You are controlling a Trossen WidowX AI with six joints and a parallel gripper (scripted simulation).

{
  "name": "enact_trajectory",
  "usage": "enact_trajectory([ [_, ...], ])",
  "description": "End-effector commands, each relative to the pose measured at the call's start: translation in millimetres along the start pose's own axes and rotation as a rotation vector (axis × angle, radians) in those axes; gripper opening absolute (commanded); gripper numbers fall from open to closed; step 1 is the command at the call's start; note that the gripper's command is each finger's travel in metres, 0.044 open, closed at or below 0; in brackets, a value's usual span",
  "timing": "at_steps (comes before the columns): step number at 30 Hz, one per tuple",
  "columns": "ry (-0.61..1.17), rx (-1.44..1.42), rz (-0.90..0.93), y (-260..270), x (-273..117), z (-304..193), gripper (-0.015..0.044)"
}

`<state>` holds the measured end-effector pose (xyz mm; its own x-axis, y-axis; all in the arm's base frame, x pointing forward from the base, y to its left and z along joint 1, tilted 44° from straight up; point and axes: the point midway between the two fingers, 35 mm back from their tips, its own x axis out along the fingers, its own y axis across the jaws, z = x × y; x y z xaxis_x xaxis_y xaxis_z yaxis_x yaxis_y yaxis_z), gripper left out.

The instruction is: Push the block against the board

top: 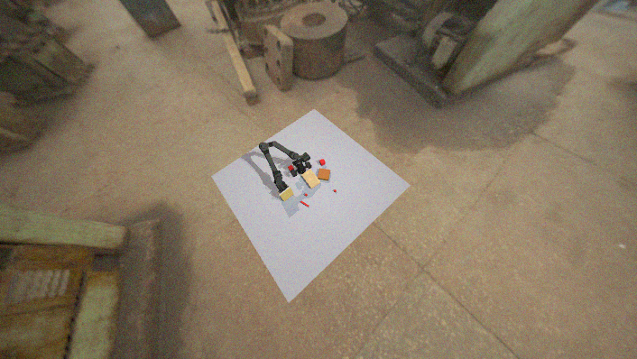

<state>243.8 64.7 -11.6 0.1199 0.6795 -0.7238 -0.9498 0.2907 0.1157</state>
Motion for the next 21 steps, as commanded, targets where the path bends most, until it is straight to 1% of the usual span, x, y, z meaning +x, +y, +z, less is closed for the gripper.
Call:
enact_trajectory([
  [1,0.003,0.003,0.004,-1,1,5,0.0000],
  [21,-0.005,0.003,0.004,-3,1,36,0.0000],
])
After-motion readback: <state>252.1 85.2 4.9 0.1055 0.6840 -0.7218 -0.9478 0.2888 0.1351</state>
